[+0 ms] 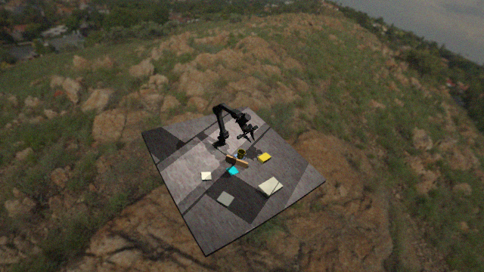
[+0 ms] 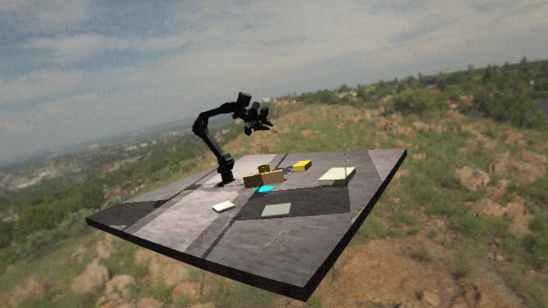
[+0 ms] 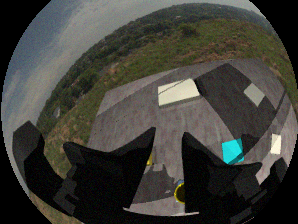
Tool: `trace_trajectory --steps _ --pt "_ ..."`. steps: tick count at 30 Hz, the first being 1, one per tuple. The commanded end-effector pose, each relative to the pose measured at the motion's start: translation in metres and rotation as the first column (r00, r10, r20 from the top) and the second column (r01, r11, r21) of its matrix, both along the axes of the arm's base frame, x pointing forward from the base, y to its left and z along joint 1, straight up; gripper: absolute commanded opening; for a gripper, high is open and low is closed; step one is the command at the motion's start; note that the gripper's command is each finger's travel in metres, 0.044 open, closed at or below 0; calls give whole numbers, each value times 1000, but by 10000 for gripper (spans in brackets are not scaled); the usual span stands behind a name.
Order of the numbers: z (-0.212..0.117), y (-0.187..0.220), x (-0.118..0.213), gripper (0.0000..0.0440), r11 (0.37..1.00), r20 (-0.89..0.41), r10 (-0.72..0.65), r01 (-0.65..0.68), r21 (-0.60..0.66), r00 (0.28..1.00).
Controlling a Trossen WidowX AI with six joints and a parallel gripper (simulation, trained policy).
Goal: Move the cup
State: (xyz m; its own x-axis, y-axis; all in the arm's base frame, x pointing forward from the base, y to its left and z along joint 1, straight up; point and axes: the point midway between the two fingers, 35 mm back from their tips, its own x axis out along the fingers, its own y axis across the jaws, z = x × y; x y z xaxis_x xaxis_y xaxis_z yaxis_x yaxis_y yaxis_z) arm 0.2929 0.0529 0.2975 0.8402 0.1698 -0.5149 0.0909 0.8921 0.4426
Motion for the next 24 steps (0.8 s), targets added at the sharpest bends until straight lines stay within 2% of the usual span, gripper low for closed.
trace_trajectory --steps 1,12,24 --pt "-1 4 -2 137 999 -50 -9 11 38 999" --pt "-8 16 -12 147 987 -240 -53 87 135 969" --pt "-17 25 -26 157 964 -439 -107 201 174 892"
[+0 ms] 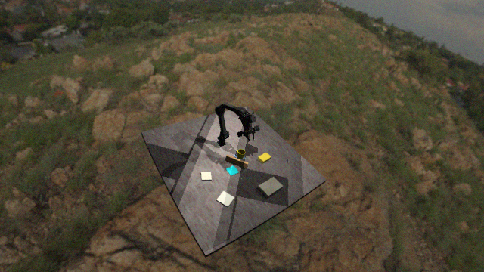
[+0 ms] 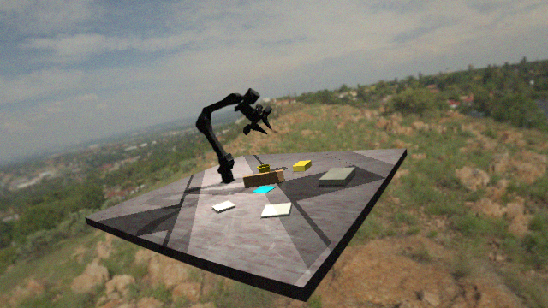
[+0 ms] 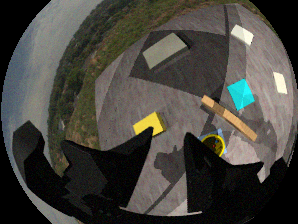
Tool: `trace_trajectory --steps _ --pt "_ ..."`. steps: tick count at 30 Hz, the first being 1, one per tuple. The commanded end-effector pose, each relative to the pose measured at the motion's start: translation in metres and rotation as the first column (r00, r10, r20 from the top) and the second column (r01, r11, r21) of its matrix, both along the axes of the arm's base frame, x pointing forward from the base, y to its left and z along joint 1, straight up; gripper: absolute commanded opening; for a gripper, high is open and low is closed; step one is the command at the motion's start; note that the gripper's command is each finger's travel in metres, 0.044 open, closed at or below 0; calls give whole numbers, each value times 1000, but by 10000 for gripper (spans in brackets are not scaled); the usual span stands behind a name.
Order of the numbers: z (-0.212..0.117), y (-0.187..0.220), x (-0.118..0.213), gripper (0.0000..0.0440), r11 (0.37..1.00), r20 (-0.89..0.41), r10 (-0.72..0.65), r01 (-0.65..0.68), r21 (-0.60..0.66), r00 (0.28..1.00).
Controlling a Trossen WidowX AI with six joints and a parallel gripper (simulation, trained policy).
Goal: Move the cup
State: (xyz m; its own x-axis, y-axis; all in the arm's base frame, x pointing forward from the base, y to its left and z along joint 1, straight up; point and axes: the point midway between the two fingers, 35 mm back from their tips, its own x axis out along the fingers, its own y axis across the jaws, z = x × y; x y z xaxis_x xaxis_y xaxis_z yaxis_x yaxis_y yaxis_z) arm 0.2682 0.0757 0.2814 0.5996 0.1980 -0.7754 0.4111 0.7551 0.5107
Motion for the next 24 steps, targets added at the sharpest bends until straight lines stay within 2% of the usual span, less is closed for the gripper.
trace_trajectory --steps 1,12,24 --pt "-2 3 -3 157 1000 -51 -21 22 15 998" --pt "-15 3 -14 140 995 -227 -93 96 4 970" --pt "-40 -7 -23 157 986 -395 -166 151 -70 903"
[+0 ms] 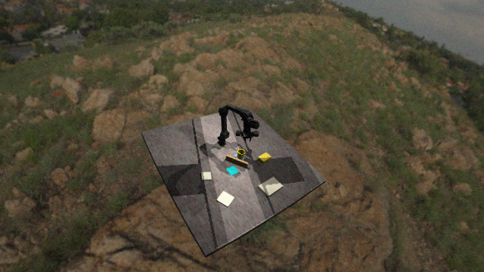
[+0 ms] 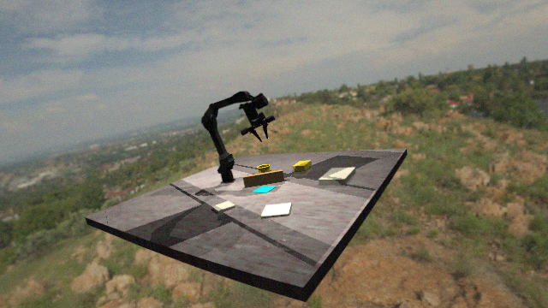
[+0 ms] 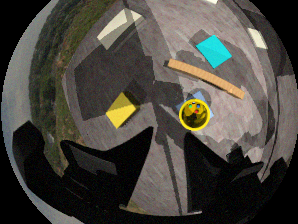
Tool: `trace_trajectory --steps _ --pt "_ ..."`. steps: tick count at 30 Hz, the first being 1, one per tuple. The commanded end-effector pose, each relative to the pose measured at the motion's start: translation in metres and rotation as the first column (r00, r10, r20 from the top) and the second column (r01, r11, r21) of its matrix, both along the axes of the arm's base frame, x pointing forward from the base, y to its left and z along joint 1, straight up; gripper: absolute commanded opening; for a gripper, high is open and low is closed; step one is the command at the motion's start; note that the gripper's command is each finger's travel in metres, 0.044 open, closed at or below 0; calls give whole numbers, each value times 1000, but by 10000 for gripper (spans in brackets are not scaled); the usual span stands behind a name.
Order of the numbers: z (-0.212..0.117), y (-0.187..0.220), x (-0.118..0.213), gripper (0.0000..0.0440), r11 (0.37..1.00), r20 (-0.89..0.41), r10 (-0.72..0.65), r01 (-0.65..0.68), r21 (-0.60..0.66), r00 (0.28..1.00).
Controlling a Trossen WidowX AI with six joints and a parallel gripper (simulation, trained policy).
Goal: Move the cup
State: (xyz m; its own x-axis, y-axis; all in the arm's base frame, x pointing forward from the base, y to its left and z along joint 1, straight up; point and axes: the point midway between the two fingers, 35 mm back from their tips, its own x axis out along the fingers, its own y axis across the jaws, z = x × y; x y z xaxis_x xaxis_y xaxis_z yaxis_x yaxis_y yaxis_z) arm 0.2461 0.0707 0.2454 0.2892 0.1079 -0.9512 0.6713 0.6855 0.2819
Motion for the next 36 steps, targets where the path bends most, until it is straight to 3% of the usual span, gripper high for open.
trace_trajectory --steps 1,17,36 --pt "-6 -4 -1 157 1000 -47 -20 19 -16 999" --pt "-40 -19 -13 162 991 -259 -103 78 -105 961" --pt "-84 -27 -23 182 972 -383 -197 129 -194 903"
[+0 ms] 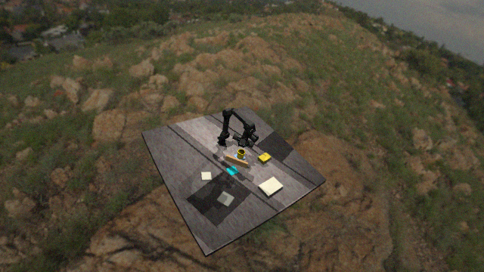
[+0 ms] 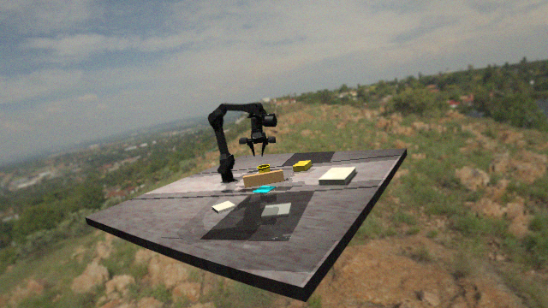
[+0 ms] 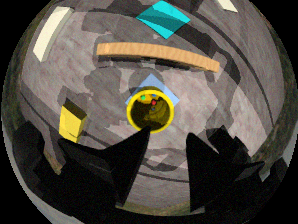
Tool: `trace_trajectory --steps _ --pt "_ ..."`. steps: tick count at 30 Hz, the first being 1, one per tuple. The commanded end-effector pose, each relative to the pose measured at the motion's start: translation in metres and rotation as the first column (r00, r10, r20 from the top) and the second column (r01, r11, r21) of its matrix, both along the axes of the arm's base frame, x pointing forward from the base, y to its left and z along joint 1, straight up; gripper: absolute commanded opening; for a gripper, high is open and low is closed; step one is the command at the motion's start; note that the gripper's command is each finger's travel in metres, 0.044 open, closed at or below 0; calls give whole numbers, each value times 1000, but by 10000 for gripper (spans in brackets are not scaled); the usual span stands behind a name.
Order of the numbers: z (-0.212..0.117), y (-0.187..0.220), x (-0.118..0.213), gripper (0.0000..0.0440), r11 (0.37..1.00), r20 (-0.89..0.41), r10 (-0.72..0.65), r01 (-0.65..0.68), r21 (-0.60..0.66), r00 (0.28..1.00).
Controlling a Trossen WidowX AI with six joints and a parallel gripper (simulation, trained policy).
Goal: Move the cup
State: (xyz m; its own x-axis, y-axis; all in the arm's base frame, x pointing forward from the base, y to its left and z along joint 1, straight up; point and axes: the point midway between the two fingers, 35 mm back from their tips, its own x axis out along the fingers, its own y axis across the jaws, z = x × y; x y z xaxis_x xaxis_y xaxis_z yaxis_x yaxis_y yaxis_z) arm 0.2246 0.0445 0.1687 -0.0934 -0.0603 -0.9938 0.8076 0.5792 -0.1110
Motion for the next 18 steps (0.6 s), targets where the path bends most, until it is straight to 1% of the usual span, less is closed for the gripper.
trace_trajectory --steps 1,18 --pt "-10 -1 -2 183 1000 -27 -12 12 -16 1000" --pt "-54 -2 -9 190 998 -93 -27 22 -62 995"
